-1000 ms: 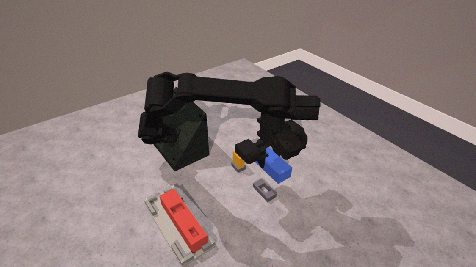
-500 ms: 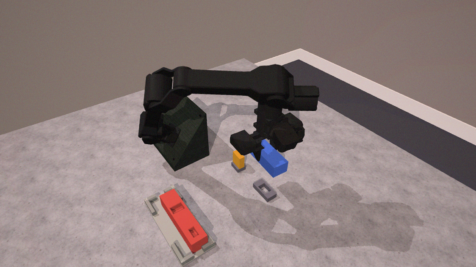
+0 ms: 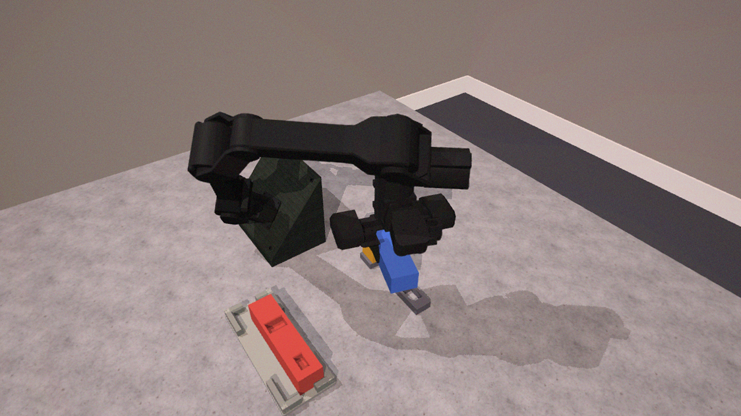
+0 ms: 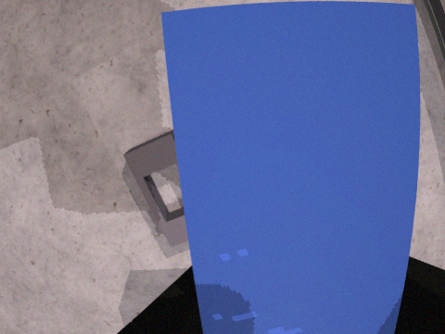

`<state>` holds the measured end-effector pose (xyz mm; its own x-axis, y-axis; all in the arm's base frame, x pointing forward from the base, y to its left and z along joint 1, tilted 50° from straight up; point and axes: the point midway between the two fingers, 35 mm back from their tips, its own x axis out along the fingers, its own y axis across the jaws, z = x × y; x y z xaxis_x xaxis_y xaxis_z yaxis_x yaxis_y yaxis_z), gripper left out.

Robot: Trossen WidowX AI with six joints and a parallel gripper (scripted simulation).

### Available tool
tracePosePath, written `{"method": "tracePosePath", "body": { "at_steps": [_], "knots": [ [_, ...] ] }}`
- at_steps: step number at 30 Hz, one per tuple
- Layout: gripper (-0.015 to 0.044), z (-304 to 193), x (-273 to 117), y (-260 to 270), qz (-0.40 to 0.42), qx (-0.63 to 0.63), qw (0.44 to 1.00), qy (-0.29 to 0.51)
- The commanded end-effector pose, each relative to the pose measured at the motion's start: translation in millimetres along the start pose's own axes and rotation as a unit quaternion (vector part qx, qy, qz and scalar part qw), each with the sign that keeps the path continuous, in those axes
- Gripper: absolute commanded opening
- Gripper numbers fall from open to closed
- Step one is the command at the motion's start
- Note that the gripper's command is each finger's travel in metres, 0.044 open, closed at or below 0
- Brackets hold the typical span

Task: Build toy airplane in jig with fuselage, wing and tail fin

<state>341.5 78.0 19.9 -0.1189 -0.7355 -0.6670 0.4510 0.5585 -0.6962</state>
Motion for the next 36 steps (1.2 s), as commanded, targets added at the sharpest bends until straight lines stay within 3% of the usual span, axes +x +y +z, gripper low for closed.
{"method": "tracePosePath", "body": {
  "at_steps": [1,36],
  "knots": [
    [0.0,5,0,-12,0.002,0.035,0.999,-0.003],
    [0.0,18,19,-123,0.002,0.354,0.935,-0.003]
  ]
}}
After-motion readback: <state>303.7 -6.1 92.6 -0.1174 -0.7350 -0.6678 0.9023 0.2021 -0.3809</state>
